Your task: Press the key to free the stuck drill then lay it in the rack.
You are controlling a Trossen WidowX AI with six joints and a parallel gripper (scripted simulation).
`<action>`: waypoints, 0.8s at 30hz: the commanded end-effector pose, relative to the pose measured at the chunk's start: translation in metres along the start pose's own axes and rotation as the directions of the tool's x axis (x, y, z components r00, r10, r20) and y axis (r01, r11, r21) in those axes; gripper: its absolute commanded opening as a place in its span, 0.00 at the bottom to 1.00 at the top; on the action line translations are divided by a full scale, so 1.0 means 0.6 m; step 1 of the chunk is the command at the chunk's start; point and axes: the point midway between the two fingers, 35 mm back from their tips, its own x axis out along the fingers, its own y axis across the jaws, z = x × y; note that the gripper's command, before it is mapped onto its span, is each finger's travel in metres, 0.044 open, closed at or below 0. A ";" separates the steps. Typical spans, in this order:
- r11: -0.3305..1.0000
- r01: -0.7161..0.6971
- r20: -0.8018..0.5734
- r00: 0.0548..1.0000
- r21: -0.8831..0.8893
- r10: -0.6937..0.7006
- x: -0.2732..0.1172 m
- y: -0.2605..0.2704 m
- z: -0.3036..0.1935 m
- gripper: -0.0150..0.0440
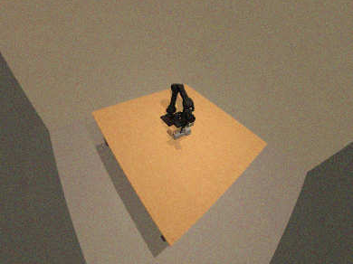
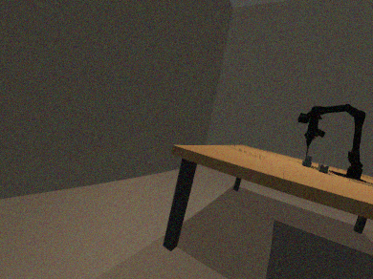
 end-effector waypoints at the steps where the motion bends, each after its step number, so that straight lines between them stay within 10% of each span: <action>1: 1.000 0.003 0.020 1.000 0.005 -0.003 0.012 0.000 0.003 0.25; 24: 1.000 0.002 0.020 1.000 0.005 -0.003 0.024 0.000 0.013 0.25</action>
